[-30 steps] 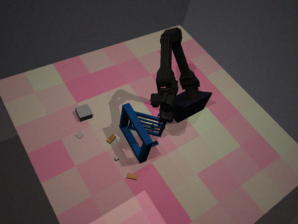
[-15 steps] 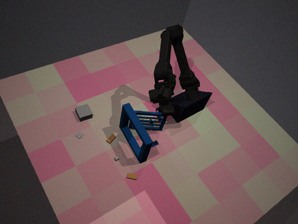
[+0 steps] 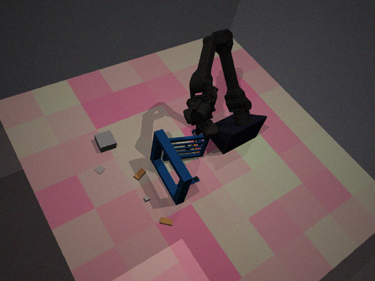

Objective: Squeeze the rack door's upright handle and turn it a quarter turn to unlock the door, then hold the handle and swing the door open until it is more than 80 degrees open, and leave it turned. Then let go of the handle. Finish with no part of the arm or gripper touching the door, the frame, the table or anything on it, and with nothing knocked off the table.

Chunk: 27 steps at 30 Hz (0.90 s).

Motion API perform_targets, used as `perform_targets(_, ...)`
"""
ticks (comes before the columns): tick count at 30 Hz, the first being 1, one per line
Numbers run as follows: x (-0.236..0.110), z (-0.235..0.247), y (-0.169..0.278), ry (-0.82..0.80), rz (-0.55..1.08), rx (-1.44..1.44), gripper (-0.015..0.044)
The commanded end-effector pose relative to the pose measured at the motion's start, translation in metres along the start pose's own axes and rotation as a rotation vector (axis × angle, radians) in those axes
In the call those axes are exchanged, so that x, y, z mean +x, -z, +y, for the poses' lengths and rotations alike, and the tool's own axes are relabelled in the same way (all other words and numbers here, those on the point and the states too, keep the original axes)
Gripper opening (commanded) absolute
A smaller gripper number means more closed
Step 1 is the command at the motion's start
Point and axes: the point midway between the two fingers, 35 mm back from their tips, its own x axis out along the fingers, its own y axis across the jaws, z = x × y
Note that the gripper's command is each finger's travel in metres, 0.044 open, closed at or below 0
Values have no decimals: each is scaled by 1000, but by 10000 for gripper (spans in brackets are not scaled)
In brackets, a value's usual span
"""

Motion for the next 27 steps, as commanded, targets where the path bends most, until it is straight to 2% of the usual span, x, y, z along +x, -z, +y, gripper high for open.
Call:
perform_targets(1,0,-10,-2,2,-8,-70,11)
perform_targets(17,0,-40,-10,4,-8,-266,11)
perform_targets(27,0,-41,-11,4,-8,-274,11)
